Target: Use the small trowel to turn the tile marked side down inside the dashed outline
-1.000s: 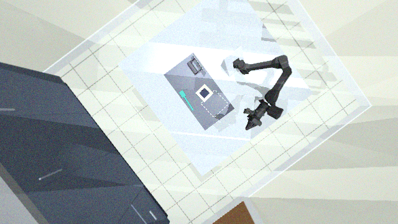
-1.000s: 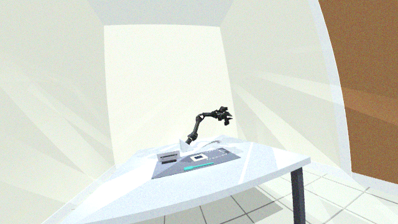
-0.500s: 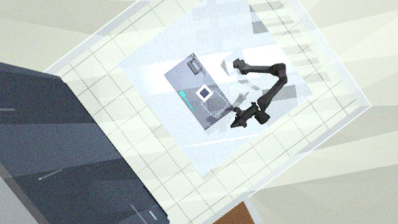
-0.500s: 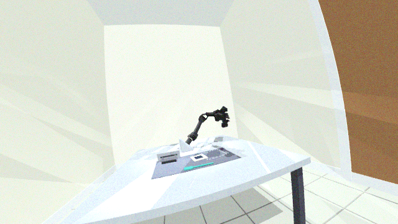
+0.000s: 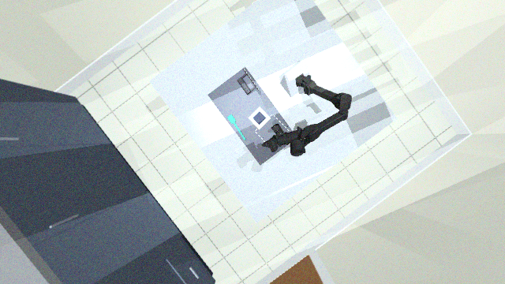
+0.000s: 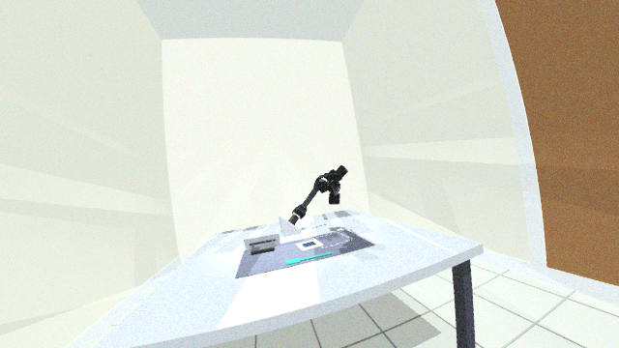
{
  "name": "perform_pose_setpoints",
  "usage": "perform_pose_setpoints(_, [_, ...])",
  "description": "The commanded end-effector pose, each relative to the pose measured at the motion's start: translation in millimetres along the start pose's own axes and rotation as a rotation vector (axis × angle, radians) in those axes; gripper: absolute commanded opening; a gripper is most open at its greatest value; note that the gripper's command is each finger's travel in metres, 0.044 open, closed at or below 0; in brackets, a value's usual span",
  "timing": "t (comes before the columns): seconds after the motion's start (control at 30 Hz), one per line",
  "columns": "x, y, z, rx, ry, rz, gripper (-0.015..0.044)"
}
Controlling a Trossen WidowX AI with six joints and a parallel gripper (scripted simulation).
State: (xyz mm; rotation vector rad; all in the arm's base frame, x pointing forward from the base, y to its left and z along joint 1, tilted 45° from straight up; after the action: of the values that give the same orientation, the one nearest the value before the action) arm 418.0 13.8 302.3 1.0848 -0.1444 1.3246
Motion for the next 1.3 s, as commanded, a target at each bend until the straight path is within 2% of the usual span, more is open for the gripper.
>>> perform_pose_setpoints(0.0, [-33,-24,10,0.057,-0.030,-0.096,0.0100])
perform_pose_setpoints(0.3, [-118,-68,24,0.198,-0.159,-0.301,0.0100])
perform_pose_setpoints(0.6, [-210,-95,26,0.345,-0.311,-0.463,0.0100])
perform_pose_setpoints(0.93, [-311,-104,13,0.517,-0.543,-0.605,0.0100])
perform_pose_setpoints(1.27, [-405,-97,-16,0.689,-0.808,-0.692,0.0100])
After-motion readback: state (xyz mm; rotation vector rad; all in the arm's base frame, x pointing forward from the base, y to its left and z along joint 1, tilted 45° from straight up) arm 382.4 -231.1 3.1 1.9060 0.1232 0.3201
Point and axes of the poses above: the point midway between the two fingers, 35 mm back from their tips, its own y axis back along the fingers, its own z axis across the jaws, x = y × z, the point moved 4 cm from there along y, back along the fingers, and after that the axes turned 6 degrees about -y, right-handed, at the moved point
